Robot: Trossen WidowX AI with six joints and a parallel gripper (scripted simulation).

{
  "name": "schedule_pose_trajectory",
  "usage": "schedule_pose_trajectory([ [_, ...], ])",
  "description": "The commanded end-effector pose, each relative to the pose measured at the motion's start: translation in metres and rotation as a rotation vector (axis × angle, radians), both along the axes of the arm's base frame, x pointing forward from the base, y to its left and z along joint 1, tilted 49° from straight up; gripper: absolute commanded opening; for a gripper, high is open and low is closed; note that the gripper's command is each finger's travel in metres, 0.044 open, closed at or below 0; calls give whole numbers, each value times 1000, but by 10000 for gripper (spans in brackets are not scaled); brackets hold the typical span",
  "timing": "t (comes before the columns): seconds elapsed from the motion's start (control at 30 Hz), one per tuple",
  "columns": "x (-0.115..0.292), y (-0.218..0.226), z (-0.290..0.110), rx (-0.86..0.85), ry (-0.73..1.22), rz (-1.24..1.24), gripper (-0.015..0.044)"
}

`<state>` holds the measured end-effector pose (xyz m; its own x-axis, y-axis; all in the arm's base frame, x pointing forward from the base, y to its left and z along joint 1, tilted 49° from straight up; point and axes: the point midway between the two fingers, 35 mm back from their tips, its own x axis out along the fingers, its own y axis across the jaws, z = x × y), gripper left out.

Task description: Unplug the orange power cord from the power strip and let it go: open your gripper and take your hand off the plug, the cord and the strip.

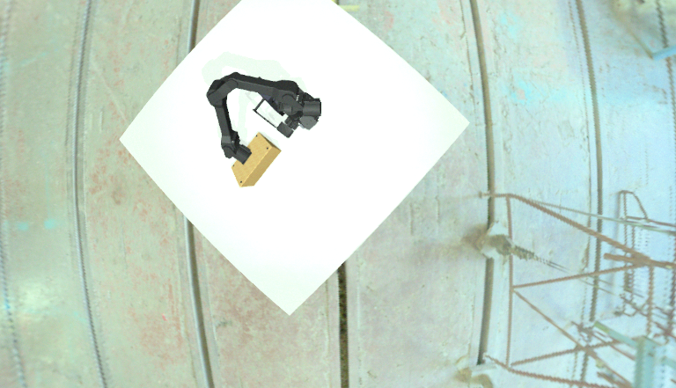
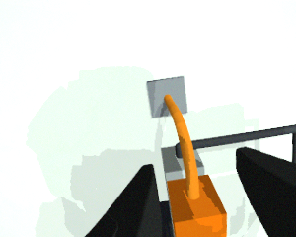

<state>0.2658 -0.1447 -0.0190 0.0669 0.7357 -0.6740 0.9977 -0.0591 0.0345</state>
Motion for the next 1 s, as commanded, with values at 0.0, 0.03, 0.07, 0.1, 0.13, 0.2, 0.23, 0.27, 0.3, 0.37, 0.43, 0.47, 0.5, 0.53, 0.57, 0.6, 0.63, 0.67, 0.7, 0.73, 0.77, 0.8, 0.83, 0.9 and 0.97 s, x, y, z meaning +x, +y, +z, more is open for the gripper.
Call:
schedule_pose_trajectory([
  [0.0,0,1,0,9,11,-10,160],
  [0.03,0,2,1,9,11,-10,160],
  [0.07,0,2,2,9,11,-10,160],
  [0.1,0,3,3,9,11,-10,160],
  [0.13,0,4,4,9,11,-10,160],
  [0.2,1,6,6,9,11,-10,160],
  [0.23,1,7,7,10,11,-10,160],
  [0.27,1,8,9,10,11,-10,160],
  [0.3,1,9,10,10,11,-10,160],
  [0.37,1,12,12,10,11,-10,160],
  [0.43,1,14,15,10,11,-10,160],
  [0.47,1,15,16,10,11,-10,160],
  [0.5,1,16,17,10,11,-10,160],
  [0.53,1,17,18,10,11,-10,160],
  [0.57,1,18,19,10,11,-10,160],
  [0.6,1,19,21,10,11,-10,160],
  [0.63,1,20,22,11,11,-10,160],
  [0.67,1,22,23,11,11,-10,160],
  [0.7,1,23,24,11,11,-10,160],
  [0.73,1,24,25,11,11,-10,160],
  [0.77,1,25,27,11,11,-10,160],
  [0.8,1,26,28,11,11,-10,160],
  [0.83,1,27,29,11,11,-10,160],
  [0.9,1,28,29,11,12,-9,160],
  [0.97,1,28,29,11,12,-9,160],
])
